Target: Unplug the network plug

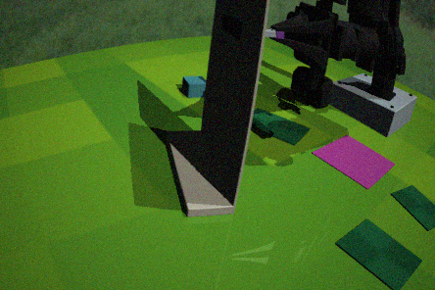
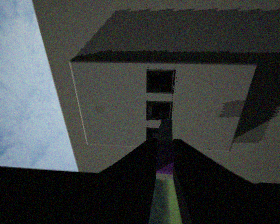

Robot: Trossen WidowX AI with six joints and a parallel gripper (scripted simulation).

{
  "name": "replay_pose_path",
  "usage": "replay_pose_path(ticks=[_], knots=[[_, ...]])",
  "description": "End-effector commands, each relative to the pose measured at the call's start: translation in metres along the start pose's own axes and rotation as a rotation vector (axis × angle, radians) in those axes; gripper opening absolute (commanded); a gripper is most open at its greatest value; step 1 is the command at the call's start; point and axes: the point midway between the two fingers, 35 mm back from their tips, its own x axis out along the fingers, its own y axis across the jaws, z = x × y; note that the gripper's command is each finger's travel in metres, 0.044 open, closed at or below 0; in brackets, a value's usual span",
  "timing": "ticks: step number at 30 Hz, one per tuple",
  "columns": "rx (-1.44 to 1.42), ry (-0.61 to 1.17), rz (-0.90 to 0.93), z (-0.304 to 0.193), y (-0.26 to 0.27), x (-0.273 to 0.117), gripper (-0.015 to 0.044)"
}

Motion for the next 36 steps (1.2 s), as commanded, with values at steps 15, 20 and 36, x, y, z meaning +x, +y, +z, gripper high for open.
replay_pose_path(ticks=[15, 20, 36], knots=[[0.001, -0.003, -0.001, -0.004, 0.000, -0.013, 0.0000], [0.001, -0.003, -0.001, -0.005, 0.000, -0.016, 0.0000], [0.001, -0.003, -0.002, -0.009, -0.001, -0.027, 0.0000]])
